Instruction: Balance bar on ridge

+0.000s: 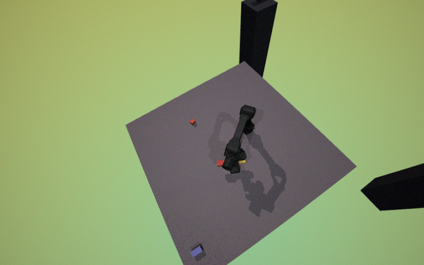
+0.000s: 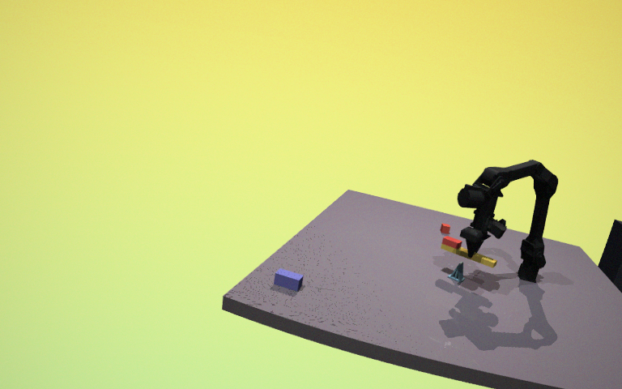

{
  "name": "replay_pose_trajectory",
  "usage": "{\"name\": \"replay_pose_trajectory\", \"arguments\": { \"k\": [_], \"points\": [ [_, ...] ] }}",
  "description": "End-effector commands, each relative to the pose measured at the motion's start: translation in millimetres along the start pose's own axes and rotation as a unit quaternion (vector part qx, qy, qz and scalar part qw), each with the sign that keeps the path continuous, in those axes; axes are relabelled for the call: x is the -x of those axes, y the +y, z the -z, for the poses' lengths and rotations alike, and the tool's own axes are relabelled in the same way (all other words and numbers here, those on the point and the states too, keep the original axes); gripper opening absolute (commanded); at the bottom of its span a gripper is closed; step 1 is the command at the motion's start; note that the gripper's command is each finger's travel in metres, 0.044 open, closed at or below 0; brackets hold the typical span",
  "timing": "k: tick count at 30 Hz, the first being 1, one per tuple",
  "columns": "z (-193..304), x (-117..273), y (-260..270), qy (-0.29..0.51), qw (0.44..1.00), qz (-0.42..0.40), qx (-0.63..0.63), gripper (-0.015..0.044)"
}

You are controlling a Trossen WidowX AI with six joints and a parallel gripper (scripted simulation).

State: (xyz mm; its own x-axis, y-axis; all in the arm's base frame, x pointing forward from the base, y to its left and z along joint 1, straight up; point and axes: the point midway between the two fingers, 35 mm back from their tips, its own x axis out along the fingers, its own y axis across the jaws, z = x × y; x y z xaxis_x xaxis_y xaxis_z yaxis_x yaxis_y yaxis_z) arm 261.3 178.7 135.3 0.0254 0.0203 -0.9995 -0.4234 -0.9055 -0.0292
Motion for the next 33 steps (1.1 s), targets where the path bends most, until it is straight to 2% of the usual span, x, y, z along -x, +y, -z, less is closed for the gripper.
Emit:
{"name": "replay_pose_trajectory", "arguments": {
  "k": [1,10,33],
  "points": [
    [0.0,-8.5,2.0,0.000,1.000,-0.002,0.002,0.0000],
    [0.2,-21.4,4.1,0.000,1.000,-0.002,0.002,0.0000],
    [0.4,-21.2,4.1,0.000,1.000,-0.002,0.002,0.0000]
  ]
}}
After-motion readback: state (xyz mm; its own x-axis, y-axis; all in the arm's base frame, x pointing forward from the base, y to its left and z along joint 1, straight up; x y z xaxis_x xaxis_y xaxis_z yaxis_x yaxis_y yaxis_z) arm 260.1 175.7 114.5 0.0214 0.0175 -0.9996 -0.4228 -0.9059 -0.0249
